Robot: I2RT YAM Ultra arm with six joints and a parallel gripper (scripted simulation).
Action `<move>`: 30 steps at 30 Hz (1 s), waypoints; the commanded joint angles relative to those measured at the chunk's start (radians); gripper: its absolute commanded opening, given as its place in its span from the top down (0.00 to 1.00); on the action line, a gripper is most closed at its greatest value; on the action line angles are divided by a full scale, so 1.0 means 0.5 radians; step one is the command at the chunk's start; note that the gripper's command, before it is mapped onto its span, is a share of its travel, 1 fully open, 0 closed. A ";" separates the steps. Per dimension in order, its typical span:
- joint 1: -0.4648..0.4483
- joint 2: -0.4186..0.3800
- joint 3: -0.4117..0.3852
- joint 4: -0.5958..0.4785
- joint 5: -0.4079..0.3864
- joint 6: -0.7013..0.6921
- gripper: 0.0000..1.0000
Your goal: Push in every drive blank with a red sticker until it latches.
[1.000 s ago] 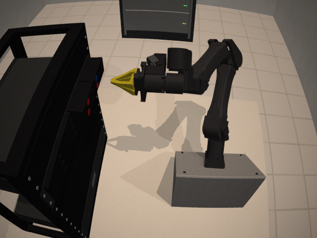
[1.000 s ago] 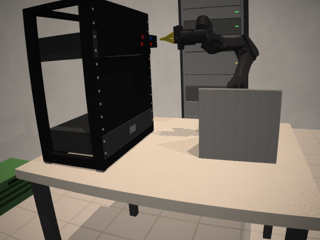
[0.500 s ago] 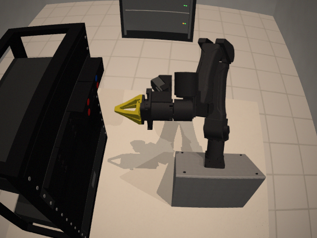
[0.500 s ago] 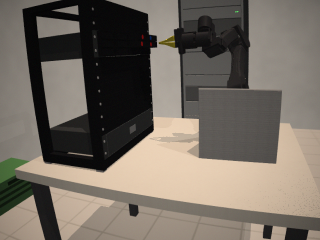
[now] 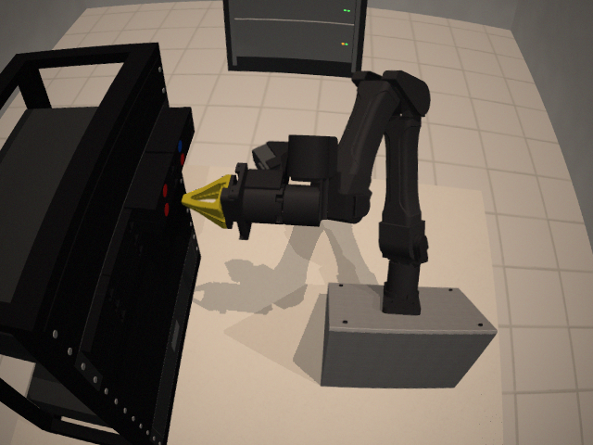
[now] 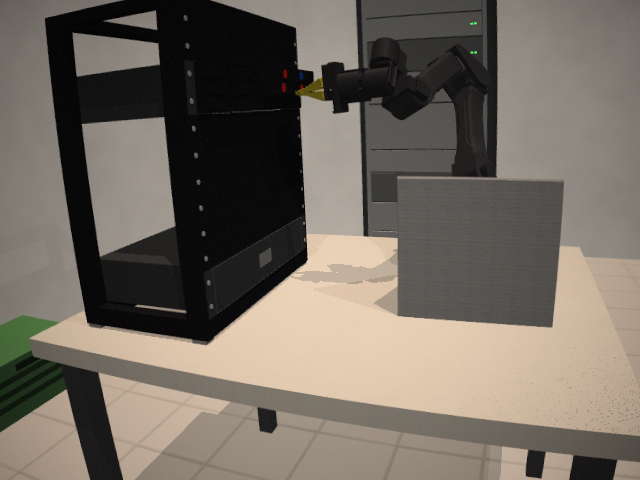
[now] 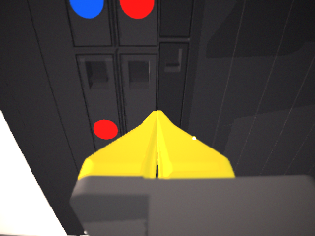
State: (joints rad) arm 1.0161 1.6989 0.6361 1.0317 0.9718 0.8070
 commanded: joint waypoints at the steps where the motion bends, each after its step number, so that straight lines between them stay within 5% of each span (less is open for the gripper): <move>1: -0.009 0.057 0.134 -0.018 -0.150 -0.030 1.00; 30: 0.022 0.055 0.151 -0.003 -0.157 -0.026 1.00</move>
State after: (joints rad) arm 1.0100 1.7195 0.6643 1.0286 0.9161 0.8070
